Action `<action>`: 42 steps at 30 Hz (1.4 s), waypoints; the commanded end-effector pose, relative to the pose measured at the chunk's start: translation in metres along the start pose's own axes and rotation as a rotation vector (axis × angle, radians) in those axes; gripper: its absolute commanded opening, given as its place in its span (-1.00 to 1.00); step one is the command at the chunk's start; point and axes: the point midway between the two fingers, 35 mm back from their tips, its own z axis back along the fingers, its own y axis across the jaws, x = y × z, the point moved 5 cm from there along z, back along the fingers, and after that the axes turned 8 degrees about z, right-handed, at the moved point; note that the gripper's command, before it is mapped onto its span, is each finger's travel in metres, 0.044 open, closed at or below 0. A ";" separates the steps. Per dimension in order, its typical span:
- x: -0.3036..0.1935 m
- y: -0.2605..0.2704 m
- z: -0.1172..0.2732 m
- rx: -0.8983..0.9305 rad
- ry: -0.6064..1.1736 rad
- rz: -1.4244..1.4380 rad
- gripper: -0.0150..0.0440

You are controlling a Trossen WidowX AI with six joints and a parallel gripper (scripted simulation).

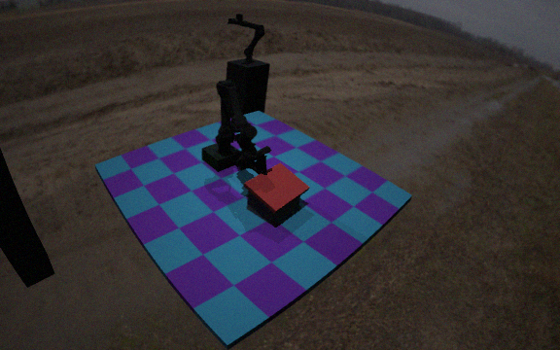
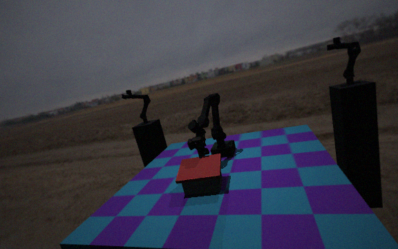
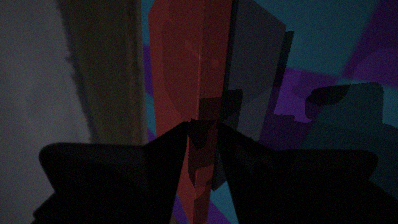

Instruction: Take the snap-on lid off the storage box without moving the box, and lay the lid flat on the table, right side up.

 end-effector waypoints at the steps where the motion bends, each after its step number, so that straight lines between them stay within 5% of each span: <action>1: 0.001 0.008 0.004 0.009 -0.005 -0.002 -0.49; 42: 0.010 0.070 0.014 0.012 -0.005 -0.002 -0.49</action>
